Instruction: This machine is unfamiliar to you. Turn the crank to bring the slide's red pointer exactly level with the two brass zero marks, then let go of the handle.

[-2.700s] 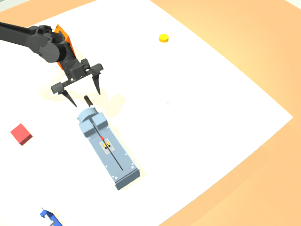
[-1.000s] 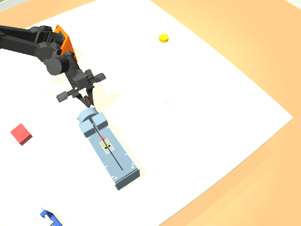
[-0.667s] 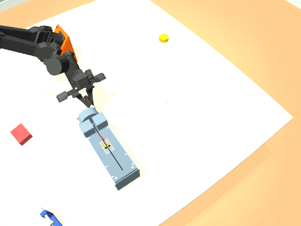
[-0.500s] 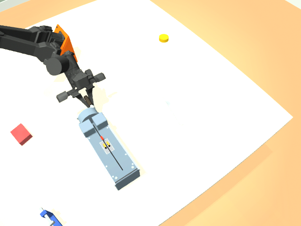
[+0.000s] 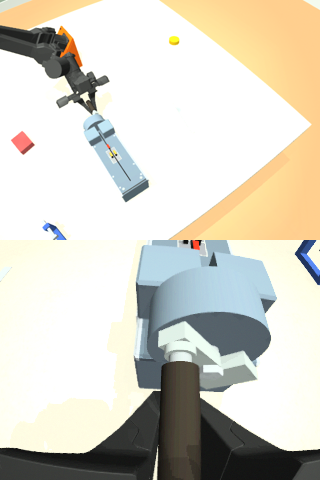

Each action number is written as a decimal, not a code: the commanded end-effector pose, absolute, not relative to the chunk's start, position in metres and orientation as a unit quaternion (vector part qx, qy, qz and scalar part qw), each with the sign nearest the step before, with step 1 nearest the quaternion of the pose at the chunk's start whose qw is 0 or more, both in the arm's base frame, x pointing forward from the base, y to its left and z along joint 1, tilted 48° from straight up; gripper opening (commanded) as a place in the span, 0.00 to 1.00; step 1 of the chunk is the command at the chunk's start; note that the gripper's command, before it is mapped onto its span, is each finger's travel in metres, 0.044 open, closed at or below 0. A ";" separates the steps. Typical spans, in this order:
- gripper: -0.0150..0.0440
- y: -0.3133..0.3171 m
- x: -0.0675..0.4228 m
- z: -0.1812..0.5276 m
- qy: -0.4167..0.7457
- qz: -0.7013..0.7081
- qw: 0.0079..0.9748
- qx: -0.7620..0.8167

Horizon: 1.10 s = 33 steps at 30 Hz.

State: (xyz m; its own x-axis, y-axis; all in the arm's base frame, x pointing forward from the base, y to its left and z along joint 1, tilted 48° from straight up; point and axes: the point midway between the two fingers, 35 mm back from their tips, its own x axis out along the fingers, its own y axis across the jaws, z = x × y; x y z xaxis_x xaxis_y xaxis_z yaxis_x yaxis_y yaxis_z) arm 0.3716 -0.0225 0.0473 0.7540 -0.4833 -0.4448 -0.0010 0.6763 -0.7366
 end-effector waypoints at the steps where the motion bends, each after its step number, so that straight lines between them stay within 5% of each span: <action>1: 0.25 -0.022 0.371 0.057 0.316 -0.146 0.858 -0.377; 33: 0.25 -0.036 0.371 0.075 0.316 -0.146 0.858 -0.377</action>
